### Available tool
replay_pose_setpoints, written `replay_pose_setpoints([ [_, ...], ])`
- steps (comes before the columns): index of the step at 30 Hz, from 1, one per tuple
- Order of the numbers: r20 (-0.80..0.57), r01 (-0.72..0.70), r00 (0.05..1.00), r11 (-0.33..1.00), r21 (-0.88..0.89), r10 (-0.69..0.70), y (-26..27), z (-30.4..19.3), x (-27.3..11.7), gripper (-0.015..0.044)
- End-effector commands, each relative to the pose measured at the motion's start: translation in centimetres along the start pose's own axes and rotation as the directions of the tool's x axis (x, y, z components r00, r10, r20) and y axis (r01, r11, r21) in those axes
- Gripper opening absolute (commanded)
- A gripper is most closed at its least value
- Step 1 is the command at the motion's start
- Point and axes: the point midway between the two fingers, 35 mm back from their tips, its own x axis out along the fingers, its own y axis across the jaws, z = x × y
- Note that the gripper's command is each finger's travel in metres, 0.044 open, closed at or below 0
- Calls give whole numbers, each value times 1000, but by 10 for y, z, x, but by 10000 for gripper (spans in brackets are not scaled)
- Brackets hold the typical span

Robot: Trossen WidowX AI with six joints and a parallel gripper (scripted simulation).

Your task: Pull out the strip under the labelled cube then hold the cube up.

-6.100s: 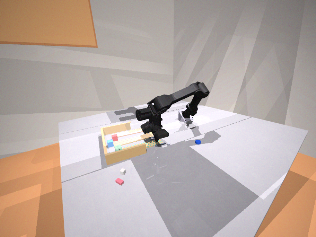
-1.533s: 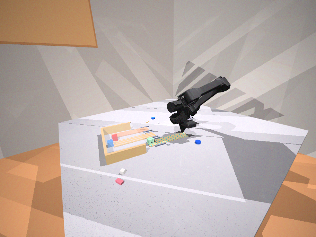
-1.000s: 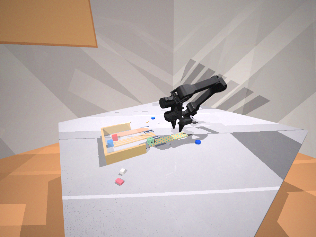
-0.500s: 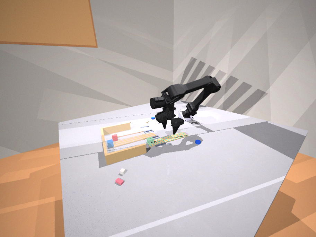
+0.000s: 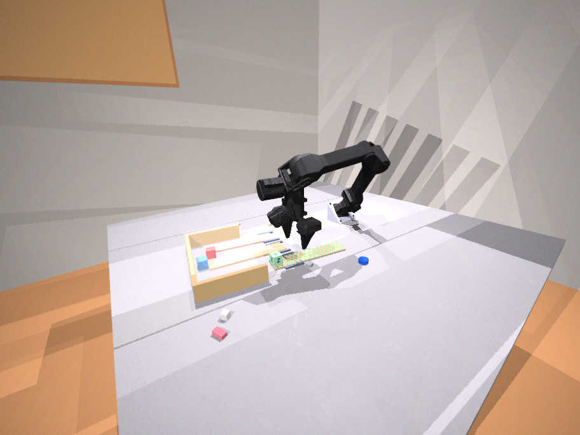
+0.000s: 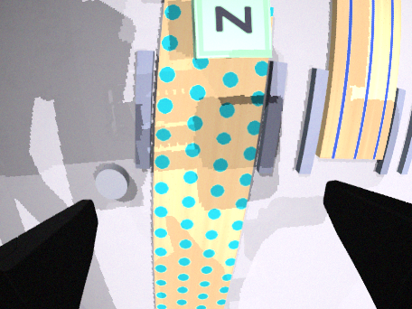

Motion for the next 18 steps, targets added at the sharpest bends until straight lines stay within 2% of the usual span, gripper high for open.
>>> replay_pose_setpoints([
  [1,1,4,1000,1000,-4,-4,-3,15,-2,440],
  [16,3,5,1000,1000,-6,-5,-12,64,-9,440],
  [18,3,5,1000,1000,-6,-5,-12,65,-8,387],
])
